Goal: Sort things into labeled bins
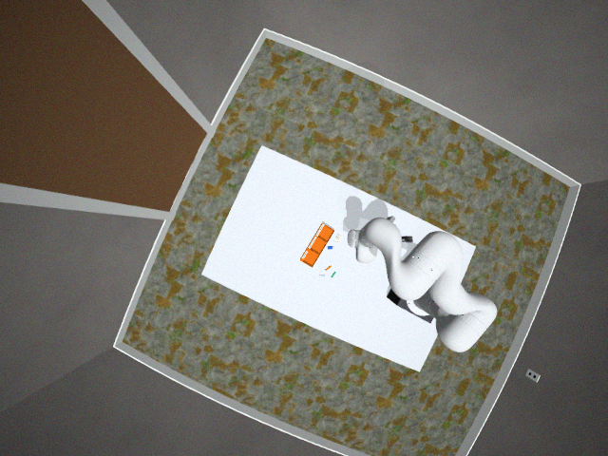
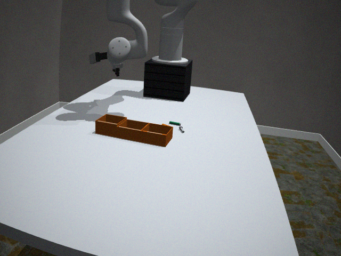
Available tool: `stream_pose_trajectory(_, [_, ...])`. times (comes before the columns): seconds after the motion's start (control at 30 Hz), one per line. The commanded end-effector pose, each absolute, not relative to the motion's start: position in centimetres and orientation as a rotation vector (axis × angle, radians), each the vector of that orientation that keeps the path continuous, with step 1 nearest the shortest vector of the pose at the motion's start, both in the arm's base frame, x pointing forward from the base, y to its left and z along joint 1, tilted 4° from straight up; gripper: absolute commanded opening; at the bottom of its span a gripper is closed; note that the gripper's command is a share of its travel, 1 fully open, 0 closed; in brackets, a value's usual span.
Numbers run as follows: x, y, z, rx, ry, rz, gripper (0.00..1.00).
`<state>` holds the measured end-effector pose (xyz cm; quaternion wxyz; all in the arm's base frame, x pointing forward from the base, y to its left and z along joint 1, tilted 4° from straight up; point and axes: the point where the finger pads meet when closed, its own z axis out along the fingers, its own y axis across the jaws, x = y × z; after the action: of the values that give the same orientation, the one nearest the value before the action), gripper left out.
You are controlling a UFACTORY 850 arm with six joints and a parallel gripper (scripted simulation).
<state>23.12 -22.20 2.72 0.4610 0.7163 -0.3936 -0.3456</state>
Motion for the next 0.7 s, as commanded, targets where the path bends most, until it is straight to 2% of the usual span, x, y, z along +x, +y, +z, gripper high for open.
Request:
stream_pose_trajectory(0.0, [23.2,-22.2,2.8,1.762,-0.969,-0.849,1.00])
stream_pose_trajectory(0.53, [23.2,-22.2,2.8,1.762,-0.969,-0.849,1.00])
stream_pose_trajectory(0.57, [23.1,-22.2,3.6,1.762,-0.969,-0.849,0.07])
stream_pose_trajectory(0.67, [23.0,-22.2,4.6,1.762,-0.969,-0.849,0.07])
